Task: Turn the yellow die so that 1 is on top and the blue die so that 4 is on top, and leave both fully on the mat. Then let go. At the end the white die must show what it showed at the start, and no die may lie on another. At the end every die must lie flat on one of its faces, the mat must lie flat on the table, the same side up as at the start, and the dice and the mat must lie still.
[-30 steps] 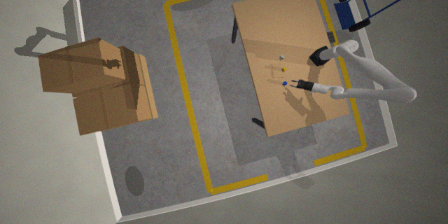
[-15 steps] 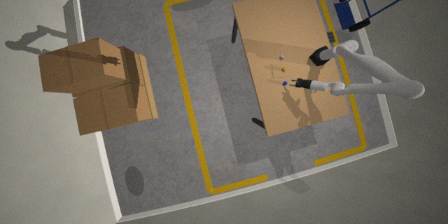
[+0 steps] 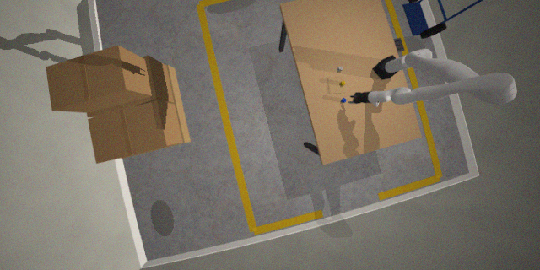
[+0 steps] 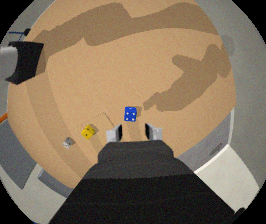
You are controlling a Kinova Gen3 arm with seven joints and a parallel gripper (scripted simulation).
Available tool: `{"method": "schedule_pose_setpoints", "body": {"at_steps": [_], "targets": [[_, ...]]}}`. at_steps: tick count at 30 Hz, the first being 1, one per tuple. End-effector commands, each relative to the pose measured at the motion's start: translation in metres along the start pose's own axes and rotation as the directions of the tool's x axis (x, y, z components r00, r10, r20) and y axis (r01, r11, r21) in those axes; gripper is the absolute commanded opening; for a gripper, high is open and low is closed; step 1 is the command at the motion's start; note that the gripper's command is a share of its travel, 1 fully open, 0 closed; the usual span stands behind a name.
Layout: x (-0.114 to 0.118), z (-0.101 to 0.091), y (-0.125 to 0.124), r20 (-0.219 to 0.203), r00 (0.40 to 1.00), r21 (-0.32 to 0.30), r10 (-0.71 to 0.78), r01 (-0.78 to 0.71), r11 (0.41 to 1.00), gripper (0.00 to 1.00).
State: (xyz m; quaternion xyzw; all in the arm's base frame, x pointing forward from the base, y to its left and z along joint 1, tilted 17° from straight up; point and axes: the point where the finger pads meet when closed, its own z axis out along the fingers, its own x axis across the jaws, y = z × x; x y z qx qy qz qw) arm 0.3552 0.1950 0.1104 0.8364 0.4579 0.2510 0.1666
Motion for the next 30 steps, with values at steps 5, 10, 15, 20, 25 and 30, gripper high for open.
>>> {"method": "schedule_pose_setpoints", "body": {"at_steps": [5, 10, 15, 20, 25, 30], "targets": [[-0.004, 0.000, 0.021, 0.051, 0.997, 0.193, 0.062, -0.071, 0.979, 0.87], [-0.004, -0.002, 0.026, 0.049, 0.997, 0.272, 0.062, -0.073, 0.960, 0.87], [-0.004, -0.002, 0.028, 0.050, 0.997, 0.316, 0.062, -0.075, 0.946, 0.87], [-0.004, -0.002, 0.030, 0.050, 0.997, 0.349, 0.062, -0.076, 0.934, 0.87], [-0.004, -0.003, 0.032, 0.049, 0.997, 0.383, 0.062, -0.076, 0.921, 0.87], [-0.005, -0.003, 0.033, 0.049, 0.997, 0.396, 0.063, -0.077, 0.915, 0.87]]}}
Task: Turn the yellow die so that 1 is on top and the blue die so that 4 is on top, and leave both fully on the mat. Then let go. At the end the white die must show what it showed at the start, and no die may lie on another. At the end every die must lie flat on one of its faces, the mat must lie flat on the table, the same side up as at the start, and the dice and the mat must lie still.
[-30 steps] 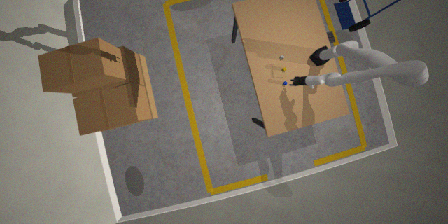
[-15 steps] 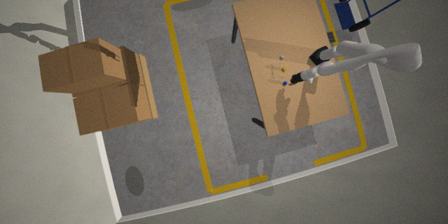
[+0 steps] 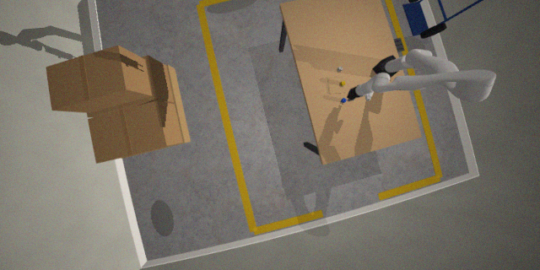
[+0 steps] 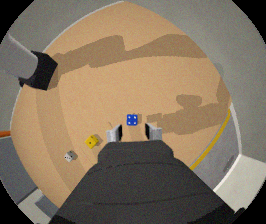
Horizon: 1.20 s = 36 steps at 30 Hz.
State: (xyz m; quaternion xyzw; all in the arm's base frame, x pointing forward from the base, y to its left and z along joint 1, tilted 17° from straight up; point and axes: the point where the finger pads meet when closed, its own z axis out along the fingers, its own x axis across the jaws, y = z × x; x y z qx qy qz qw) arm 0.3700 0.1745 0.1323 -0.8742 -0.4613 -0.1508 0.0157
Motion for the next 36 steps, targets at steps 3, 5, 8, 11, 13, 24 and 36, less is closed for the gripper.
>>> {"method": "schedule_pose_setpoints", "body": {"at_steps": [3, 5, 8, 11, 13, 24, 36], "targets": [[0.0005, 0.0045, 0.0034, 0.019, 1.000, -0.005, -0.012, 0.012, 1.000, 0.87], [0.0005, 0.0044, 0.0034, 0.019, 1.000, -0.005, -0.012, 0.012, 1.000, 0.87], [0.0005, 0.0044, 0.0034, 0.019, 1.000, -0.005, -0.012, 0.012, 1.000, 1.00], [0.0005, 0.0044, 0.0034, 0.019, 1.000, -0.005, -0.012, 0.012, 1.000, 1.00], [0.0005, 0.0044, 0.0034, 0.019, 1.000, -0.005, -0.012, 0.012, 1.000, 1.00], [0.0001, 0.0046, 0.0032, 0.020, 1.000, -0.004, -0.018, 0.018, 1.000, 1.00], [-0.0064, 0.0071, 0.0007, 0.032, 0.993, 0.004, -0.109, 0.109, 0.994, 1.00]]}}
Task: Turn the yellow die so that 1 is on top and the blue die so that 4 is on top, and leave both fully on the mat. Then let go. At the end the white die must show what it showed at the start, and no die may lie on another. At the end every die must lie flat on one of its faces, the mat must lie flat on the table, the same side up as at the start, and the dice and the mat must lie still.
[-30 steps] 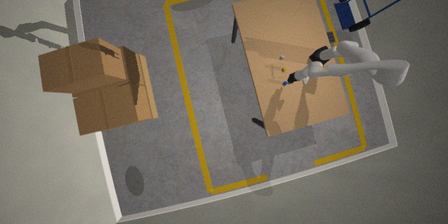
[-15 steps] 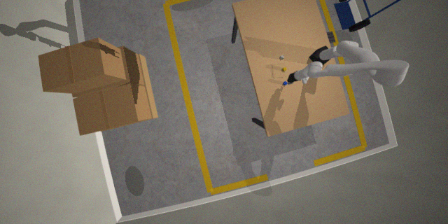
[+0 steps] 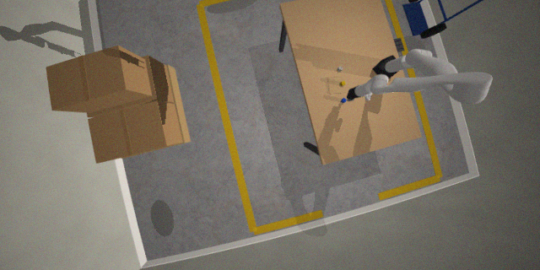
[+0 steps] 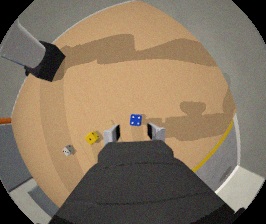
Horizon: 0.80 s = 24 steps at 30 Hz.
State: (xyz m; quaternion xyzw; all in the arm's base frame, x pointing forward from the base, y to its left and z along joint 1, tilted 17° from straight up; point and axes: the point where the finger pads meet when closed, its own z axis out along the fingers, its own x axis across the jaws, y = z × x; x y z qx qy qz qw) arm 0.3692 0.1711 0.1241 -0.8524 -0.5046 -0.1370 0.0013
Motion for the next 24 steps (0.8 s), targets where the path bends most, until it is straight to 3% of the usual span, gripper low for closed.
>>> {"method": "schedule_pose_setpoints", "body": {"at_steps": [1, 10, 19, 24], "targets": [[-0.001, 0.000, 0.000, 0.000, 1.000, 0.001, -0.010, 0.010, 1.000, 1.00], [-0.010, 0.004, -0.004, 0.016, 0.987, 0.013, -0.161, 0.161, 0.987, 1.00], [-0.022, 0.008, -0.009, 0.029, 0.935, 0.032, -0.353, 0.353, 0.935, 1.00], [-0.030, 0.012, -0.012, 0.032, 0.857, 0.050, -0.514, 0.512, 0.857, 1.00]]}}
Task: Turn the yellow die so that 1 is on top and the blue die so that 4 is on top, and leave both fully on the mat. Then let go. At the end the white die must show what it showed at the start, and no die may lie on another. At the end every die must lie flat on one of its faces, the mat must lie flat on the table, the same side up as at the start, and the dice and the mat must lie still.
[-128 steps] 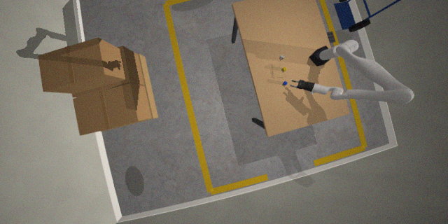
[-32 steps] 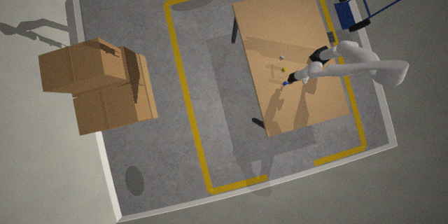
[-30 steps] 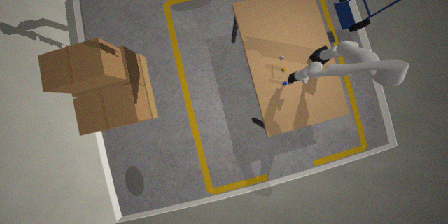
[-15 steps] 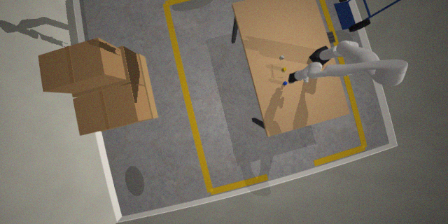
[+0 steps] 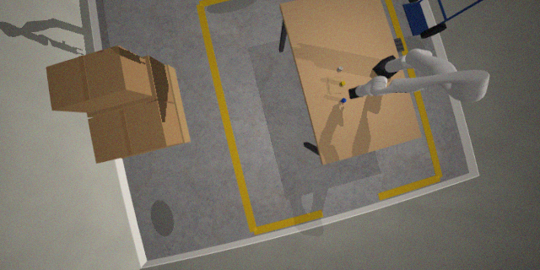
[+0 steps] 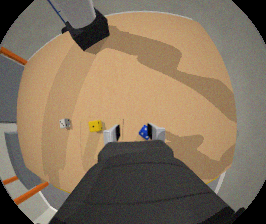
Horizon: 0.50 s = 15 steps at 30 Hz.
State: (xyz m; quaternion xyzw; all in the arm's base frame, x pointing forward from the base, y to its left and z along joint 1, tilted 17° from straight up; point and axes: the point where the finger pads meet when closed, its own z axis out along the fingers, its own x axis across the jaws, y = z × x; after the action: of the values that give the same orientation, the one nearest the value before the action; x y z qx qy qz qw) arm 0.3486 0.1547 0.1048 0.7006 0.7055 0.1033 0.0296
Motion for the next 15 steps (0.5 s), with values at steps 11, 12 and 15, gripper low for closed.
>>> {"method": "schedule_pose_setpoints", "body": {"at_steps": [11, 12, 15], "targets": [[-0.014, 0.007, -0.010, 0.004, 0.896, 0.026, -0.444, 0.444, 0.896, 1.00], [-0.014, 0.007, -0.010, 0.004, 0.896, 0.026, -0.444, 0.444, 0.896, 1.00], [-0.016, 0.009, -0.012, 0.002, 0.823, 0.031, -0.568, 0.567, 0.823, 1.00]]}}
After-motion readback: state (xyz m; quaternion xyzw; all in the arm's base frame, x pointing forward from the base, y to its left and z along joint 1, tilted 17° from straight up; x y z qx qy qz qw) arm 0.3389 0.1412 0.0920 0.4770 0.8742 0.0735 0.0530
